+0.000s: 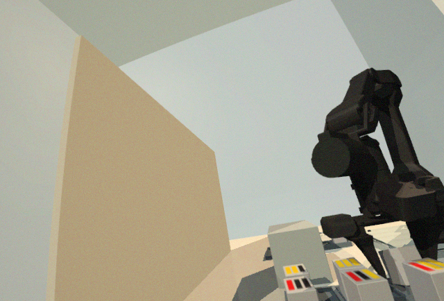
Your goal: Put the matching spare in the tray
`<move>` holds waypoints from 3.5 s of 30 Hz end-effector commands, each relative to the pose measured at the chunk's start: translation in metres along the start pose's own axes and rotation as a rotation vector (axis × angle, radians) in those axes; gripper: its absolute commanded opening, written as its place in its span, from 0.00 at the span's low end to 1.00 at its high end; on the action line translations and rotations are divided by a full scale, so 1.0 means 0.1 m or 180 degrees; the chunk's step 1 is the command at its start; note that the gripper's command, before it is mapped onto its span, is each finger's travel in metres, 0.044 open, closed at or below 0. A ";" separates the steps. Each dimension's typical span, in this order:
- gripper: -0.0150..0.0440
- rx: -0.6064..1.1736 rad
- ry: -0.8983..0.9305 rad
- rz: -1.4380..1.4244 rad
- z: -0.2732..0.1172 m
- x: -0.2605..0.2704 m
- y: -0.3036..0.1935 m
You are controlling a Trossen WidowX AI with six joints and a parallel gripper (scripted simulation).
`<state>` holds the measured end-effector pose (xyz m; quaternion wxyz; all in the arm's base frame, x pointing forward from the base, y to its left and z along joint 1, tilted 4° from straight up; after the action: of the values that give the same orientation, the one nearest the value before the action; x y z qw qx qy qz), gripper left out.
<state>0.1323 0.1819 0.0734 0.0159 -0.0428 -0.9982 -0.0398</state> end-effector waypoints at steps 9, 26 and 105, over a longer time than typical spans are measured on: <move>0.48 -0.0001 0.0000 0.0000 0.00 0.00 0.00; 0.25 0.0000 0.0000 0.0001 -0.03 0.00 0.00; 0.25 0.0103 -0.0137 0.0332 -1.67 -1.58 -0.78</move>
<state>0.2752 0.0914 0.2304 -0.0052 -0.0893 -0.9956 -0.0280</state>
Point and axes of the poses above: the point midway between the two fingers, 35 mm back from their tips, its own z axis out along the fingers, its own x axis across the jaws, y = z × x, the point moved 3 cm from there along -z, back along the fingers, and after that the axes turned 11 degrees about z, right-handed, at the moved point
